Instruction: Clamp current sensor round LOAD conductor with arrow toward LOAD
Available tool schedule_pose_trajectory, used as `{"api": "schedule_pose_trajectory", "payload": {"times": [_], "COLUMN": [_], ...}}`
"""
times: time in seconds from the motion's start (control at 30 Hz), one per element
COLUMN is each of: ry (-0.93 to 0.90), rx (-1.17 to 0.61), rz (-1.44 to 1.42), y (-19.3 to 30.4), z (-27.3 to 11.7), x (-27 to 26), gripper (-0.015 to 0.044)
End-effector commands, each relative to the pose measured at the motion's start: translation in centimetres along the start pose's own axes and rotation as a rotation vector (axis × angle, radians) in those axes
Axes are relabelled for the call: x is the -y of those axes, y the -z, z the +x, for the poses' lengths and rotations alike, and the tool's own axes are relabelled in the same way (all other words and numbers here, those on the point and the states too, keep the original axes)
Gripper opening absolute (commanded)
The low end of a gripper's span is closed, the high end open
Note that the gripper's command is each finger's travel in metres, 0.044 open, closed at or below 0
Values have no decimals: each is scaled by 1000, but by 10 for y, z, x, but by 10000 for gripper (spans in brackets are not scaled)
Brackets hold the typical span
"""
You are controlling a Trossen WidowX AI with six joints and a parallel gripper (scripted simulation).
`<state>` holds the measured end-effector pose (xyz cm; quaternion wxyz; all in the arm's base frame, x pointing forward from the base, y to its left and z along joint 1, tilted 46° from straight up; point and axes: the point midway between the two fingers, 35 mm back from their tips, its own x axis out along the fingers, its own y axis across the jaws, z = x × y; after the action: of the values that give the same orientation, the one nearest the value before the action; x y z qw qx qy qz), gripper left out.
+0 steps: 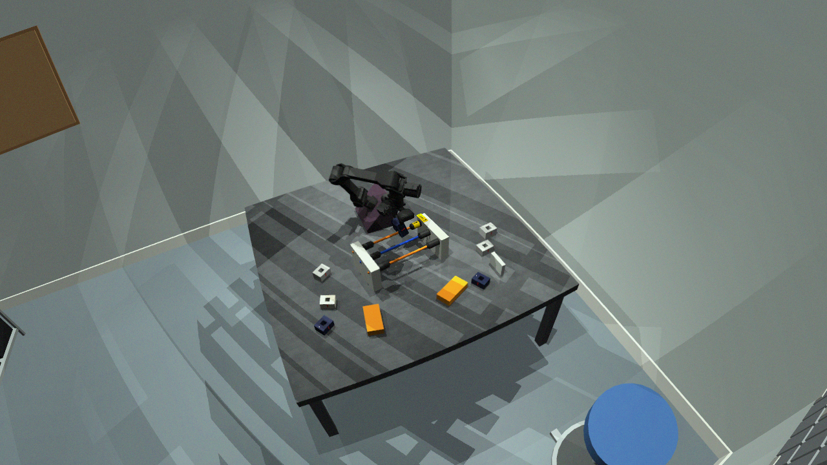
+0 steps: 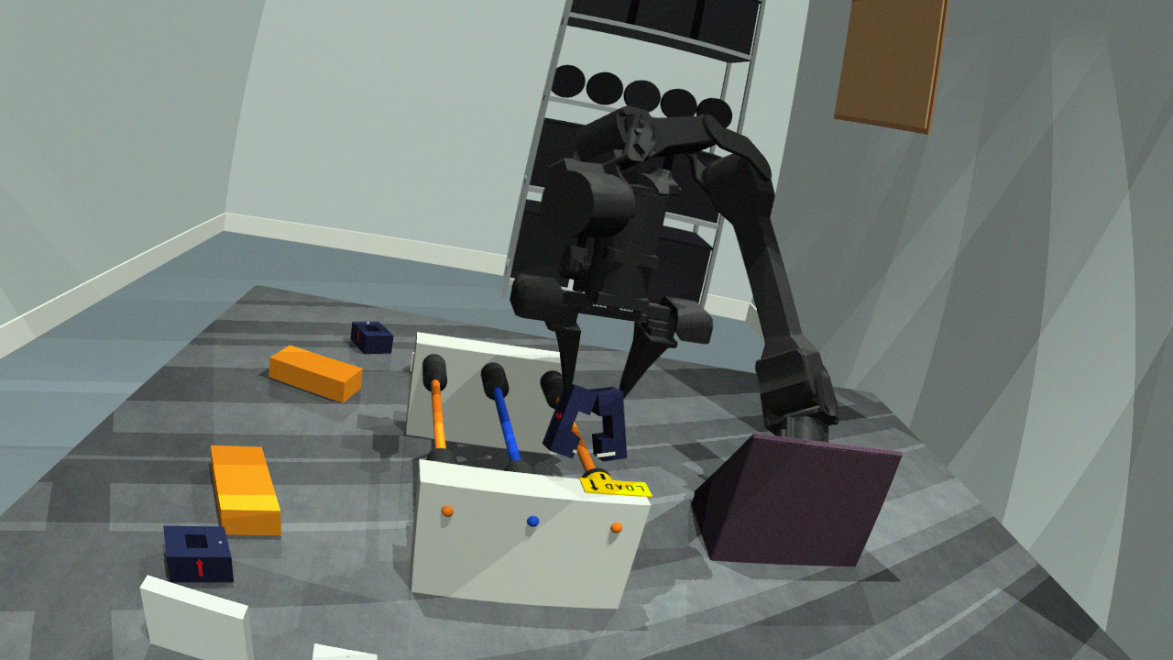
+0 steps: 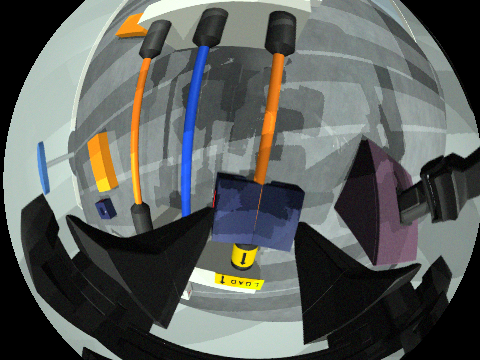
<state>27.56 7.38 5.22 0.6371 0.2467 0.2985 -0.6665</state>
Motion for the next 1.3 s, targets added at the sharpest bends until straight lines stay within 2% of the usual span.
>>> {"api": "schedule_pose_trajectory", "payload": {"times": [0.0,0.63,1.27], "ry": [-1,-1,4], "rx": [4,6,5], "rz": [-7,-6,-3], "y": [0,-1,0], "z": [7,37,34], "x": [0,1,1], "gripper": [0,0,0]}}
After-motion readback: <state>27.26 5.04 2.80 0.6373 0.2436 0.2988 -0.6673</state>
